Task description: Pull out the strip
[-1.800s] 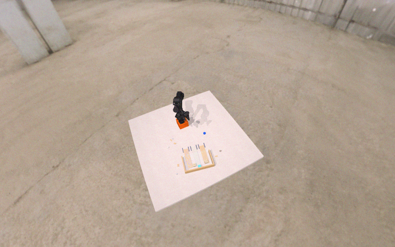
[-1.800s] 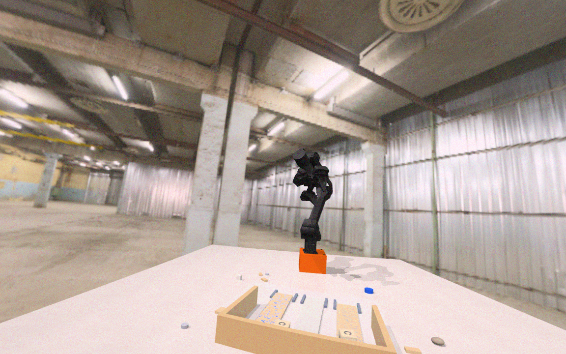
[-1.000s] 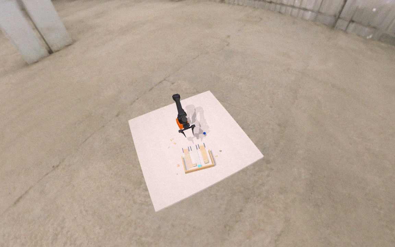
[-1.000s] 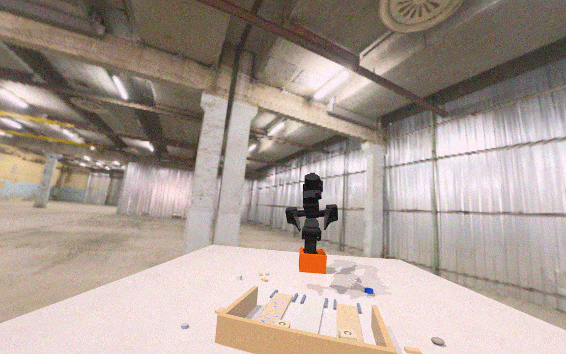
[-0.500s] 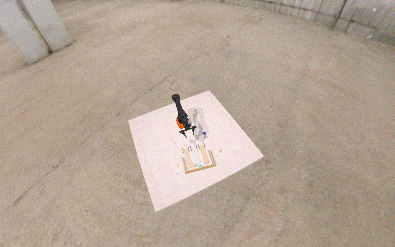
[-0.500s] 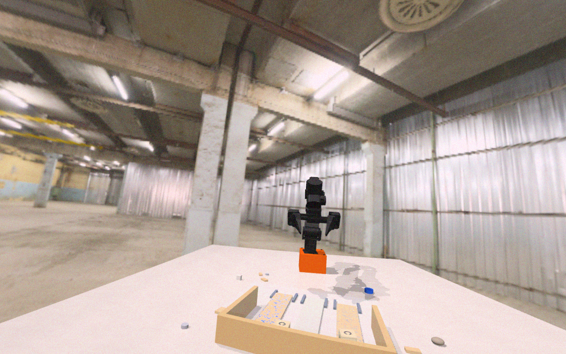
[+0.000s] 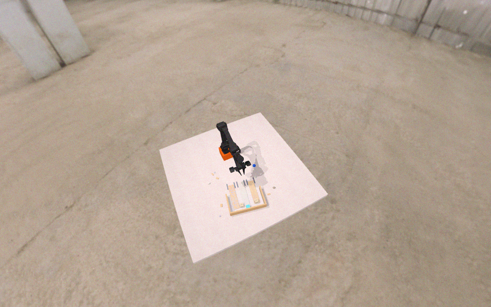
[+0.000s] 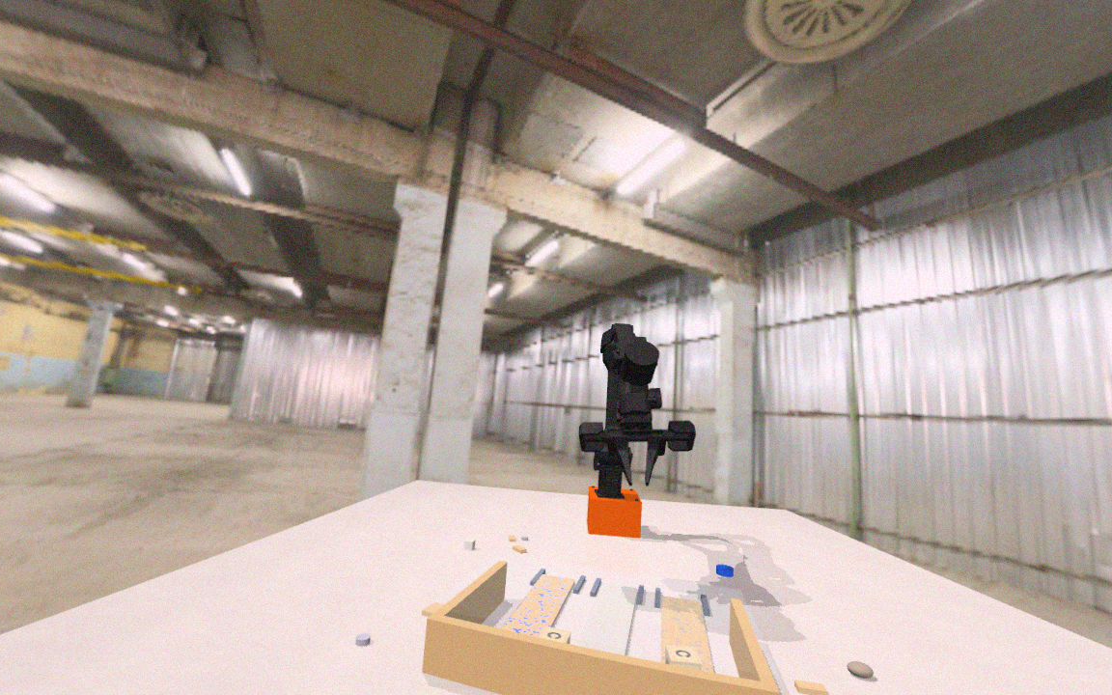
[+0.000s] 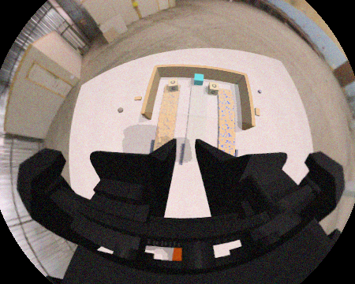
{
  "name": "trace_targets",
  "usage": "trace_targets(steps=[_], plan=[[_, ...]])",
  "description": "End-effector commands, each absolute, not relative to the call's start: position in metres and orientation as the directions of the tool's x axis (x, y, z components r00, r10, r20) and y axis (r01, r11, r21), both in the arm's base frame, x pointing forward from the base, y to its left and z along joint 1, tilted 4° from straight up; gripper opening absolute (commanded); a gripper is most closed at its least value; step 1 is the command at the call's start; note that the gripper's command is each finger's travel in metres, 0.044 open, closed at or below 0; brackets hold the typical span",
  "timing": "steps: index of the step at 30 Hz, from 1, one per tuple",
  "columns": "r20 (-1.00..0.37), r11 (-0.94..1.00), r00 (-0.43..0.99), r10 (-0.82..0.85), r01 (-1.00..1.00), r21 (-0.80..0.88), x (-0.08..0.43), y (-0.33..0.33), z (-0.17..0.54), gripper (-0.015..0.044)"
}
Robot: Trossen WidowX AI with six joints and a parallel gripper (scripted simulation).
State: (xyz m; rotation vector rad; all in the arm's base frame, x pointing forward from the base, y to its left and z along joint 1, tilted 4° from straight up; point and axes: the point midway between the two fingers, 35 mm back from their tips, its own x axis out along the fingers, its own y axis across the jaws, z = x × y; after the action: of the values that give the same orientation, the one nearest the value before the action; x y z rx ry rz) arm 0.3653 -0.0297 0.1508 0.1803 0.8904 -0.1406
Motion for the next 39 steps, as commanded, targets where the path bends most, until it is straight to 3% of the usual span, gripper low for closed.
trace_targets(steps=[1, 12, 39], plan=[[-0.866, 0.97, 0.5, -0.02, 0.221, 0.105, 0.387, -0.016, 0.136, 0.0006], [-0.993, 0.952, 0.12, -0.001, 0.304, 0.035, 0.419, 0.036, 0.072, 0.0], [-0.993, 0.952, 0.114, -0.002, 0.305, 0.033, 0.425, 0.035, 0.035, 0.0]])
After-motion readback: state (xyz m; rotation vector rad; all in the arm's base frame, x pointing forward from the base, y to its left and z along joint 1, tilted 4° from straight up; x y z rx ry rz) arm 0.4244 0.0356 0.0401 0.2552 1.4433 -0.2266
